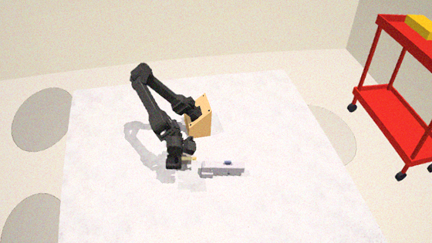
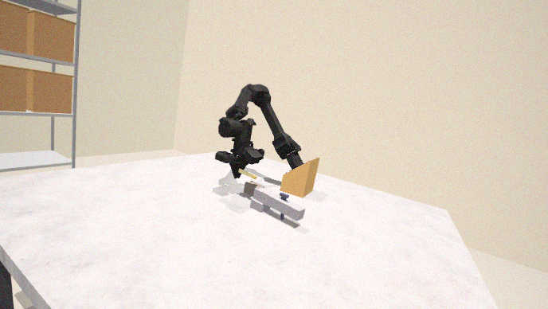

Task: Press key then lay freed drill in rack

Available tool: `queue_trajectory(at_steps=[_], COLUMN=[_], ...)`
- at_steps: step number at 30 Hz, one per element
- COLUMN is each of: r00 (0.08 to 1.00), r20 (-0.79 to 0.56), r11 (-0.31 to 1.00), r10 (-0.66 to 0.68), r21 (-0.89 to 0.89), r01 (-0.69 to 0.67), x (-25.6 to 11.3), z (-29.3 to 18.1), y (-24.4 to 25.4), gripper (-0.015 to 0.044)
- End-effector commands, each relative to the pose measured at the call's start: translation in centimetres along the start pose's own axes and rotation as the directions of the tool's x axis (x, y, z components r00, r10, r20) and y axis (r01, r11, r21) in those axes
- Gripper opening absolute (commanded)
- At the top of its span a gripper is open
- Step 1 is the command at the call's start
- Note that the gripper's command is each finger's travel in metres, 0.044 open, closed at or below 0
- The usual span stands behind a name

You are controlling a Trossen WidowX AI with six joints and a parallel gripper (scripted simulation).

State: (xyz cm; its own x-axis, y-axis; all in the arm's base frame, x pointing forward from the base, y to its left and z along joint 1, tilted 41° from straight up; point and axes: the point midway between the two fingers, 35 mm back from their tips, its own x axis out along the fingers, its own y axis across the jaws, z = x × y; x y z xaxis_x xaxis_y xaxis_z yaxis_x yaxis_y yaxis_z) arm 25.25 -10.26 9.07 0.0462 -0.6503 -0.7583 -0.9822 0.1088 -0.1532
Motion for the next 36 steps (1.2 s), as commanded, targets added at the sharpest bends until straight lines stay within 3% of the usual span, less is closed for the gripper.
queue_trajectory(at_steps=[1, 36], r00=[1.0, 1.0], r20=[-0.002, -0.003], r11=[1.0, 1.0], r10=[-0.004, -0.002], r21=[0.005, 0.003], r01=[0.004, 0.002], x=[-0.2, 0.5], z=[-0.1, -1.3], y=[-0.1, 6.0], gripper=[0.0, 0.0])
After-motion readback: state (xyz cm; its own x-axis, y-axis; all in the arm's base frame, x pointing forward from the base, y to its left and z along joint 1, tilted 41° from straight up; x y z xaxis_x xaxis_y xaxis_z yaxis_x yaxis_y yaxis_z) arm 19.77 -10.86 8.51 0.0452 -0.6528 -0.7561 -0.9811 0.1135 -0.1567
